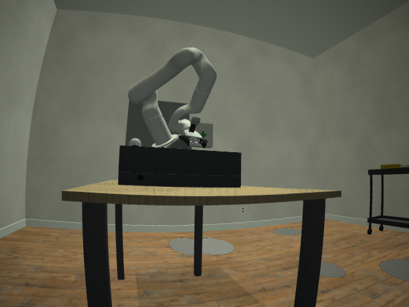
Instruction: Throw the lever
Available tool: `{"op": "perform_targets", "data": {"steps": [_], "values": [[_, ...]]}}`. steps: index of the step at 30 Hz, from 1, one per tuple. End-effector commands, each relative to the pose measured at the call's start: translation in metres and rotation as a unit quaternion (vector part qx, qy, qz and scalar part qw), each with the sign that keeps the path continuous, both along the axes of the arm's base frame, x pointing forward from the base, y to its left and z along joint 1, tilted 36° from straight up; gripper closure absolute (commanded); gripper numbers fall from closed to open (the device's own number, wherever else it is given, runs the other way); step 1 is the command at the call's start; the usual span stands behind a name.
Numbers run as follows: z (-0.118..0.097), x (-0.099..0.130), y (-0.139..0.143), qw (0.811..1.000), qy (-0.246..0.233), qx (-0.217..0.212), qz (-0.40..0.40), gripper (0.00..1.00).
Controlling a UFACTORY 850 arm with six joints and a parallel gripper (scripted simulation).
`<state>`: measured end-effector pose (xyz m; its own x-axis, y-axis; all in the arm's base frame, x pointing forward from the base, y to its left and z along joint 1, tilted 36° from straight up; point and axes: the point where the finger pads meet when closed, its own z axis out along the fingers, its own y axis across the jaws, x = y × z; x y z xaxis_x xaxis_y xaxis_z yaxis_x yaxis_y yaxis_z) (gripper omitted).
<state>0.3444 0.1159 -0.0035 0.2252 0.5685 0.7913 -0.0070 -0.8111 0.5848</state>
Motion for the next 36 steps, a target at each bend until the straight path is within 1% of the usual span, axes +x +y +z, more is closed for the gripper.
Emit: {"op": "perform_targets", "data": {"steps": [1,12,14,16,17,18,19,20,21,22,23,24,26,27,29,30,33,34,35,36], "values": [[0.000,0.000,0.000,1.000,0.000,0.000,0.000,0.00],[0.000,0.000,0.000,1.000,0.000,0.000,0.000,0.00],[0.004,0.002,-0.003,1.000,-0.002,0.009,-0.008,0.00],[0.004,0.002,-0.003,1.000,-0.002,0.009,-0.008,0.00],[0.011,0.006,-0.010,0.999,-0.006,0.028,-0.025,0.00],[0.023,0.012,-0.021,0.997,-0.012,0.057,-0.052,0.00],[0.038,0.018,-0.038,0.991,-0.024,0.097,-0.088,0.00],[0.038,0.018,-0.038,0.991,-0.024,0.097,-0.088,0.00],[0.057,0.024,-0.059,0.983,-0.037,0.132,-0.120,0.00],[0.057,0.024,-0.059,0.980,-0.040,0.143,-0.130,0.00],[0.057,0.024,-0.059,0.980,-0.040,0.143,-0.130,0.00],[0.076,0.028,-0.084,0.966,-0.059,0.187,-0.170,0.00],[0.076,0.028,-0.084,0.964,-0.060,0.192,-0.174,0.00],[0.095,0.030,-0.109,0.944,-0.083,0.237,-0.216,0.00],[0.095,0.030,-0.109,0.943,-0.084,0.239,-0.217,0.00],[0.112,0.028,-0.133,0.919,-0.108,0.281,-0.255,0.00],[0.112,0.028,-0.133,0.919,-0.108,0.281,-0.255,0.00],[0.126,0.025,-0.154,0.896,-0.131,0.315,-0.284,0.00],[0.135,0.021,-0.169,0.878,-0.148,0.338,-0.305,0.00],[0.135,0.021,-0.169,0.878,-0.148,0.338,-0.305,0.00]]}}
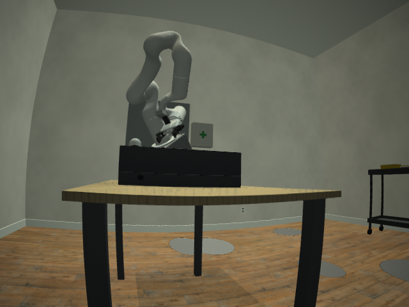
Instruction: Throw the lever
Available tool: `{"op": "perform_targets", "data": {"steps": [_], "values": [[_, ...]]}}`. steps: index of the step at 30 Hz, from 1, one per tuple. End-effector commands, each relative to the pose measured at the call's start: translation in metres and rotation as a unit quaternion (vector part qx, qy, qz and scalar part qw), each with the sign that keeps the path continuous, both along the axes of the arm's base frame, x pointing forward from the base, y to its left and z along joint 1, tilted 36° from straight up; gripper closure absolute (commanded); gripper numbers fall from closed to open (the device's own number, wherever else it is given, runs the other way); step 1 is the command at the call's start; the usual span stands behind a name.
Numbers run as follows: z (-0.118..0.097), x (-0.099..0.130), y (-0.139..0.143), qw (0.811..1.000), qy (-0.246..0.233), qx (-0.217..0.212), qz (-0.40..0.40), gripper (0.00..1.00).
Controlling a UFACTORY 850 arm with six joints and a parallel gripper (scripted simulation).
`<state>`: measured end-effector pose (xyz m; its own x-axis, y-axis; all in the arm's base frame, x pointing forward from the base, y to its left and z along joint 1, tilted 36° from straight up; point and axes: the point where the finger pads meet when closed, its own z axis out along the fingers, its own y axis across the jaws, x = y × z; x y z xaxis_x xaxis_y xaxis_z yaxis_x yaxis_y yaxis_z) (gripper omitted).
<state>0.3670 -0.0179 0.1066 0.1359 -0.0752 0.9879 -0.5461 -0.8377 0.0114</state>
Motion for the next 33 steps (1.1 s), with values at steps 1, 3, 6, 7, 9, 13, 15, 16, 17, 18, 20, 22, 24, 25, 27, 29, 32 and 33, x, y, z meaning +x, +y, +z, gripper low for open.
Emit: {"op": "perform_targets", "data": {"steps": [1,3,6,7,9,13,15,16,17,18,20,22,24,25,27,29,32,33], "values": [[0.025,-0.001,-0.035,0.996,-0.035,0.063,-0.056,0.00],[0.034,-0.005,-0.048,0.992,-0.052,0.084,-0.078,0.00],[0.034,-0.005,-0.049,0.992,-0.052,0.085,-0.079,0.00],[0.034,-0.005,-0.049,0.992,-0.052,0.085,-0.079,0.00],[0.034,-0.005,-0.049,0.992,-0.052,0.085,-0.079,0.00],[0.034,-0.005,-0.049,0.992,-0.052,0.085,-0.079,0.00],[0.034,-0.005,-0.049,0.992,-0.052,0.085,-0.079,0.00],[0.034,-0.005,-0.049,0.992,-0.052,0.085,-0.079,0.00],[0.034,-0.005,-0.049,0.992,-0.052,0.085,-0.079,0.00],[0.034,-0.005,-0.049,0.992,-0.052,0.085,-0.079,0.00],[0.034,-0.005,-0.049,0.992,-0.052,0.085,-0.079,0.00],[0.034,-0.005,-0.049,0.992,-0.052,0.085,-0.079,0.00],[0.034,-0.005,-0.049,0.992,-0.052,0.085,-0.079,0.00],[0.034,-0.005,-0.049,0.992,-0.052,0.085,-0.079,0.00],[0.034,-0.005,-0.049,0.992,-0.052,0.085,-0.079,0.00],[0.034,-0.005,-0.049,0.992,-0.052,0.085,-0.079,0.00],[0.034,-0.005,-0.049,0.992,-0.052,0.085,-0.079,0.00],[0.034,-0.005,-0.049,0.992,-0.052,0.085,-0.079,0.00]]}}
